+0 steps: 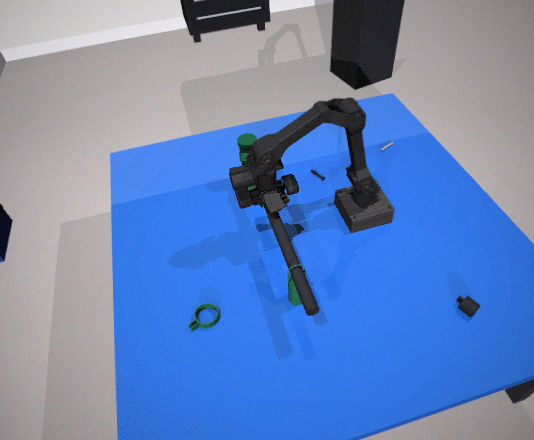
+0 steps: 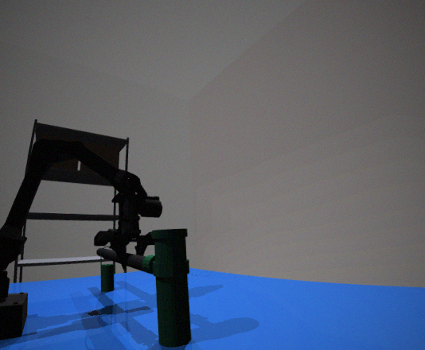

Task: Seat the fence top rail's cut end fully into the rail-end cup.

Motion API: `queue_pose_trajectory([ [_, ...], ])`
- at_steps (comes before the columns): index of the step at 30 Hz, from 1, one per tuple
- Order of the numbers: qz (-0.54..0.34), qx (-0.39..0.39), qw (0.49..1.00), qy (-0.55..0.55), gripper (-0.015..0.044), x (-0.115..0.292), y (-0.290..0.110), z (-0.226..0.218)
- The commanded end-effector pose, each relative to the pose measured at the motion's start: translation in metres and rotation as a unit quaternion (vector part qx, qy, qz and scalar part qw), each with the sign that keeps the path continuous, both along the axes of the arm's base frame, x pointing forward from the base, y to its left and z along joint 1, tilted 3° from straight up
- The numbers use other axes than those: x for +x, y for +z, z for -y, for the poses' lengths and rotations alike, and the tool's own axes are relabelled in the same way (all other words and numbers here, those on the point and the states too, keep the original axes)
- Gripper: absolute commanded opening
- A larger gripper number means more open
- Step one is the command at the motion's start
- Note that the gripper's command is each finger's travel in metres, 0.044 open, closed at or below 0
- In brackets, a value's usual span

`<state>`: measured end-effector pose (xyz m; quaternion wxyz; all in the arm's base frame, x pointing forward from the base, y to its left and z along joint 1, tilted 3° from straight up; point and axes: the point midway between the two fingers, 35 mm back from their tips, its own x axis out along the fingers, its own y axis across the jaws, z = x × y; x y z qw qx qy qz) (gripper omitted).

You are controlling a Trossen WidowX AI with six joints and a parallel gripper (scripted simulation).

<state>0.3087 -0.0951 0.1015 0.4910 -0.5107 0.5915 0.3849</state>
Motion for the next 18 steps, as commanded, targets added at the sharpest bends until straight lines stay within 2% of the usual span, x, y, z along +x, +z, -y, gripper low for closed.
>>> queue_pose_trajectory([
  [1, 0.000, -0.007, 1.000, -0.002, 0.0000, -0.0017, 0.0037, 0.0054],
  [18, 0.000, -0.004, 1.000, -0.001, 0.0000, -0.0017, 0.0035, 0.0056],
])
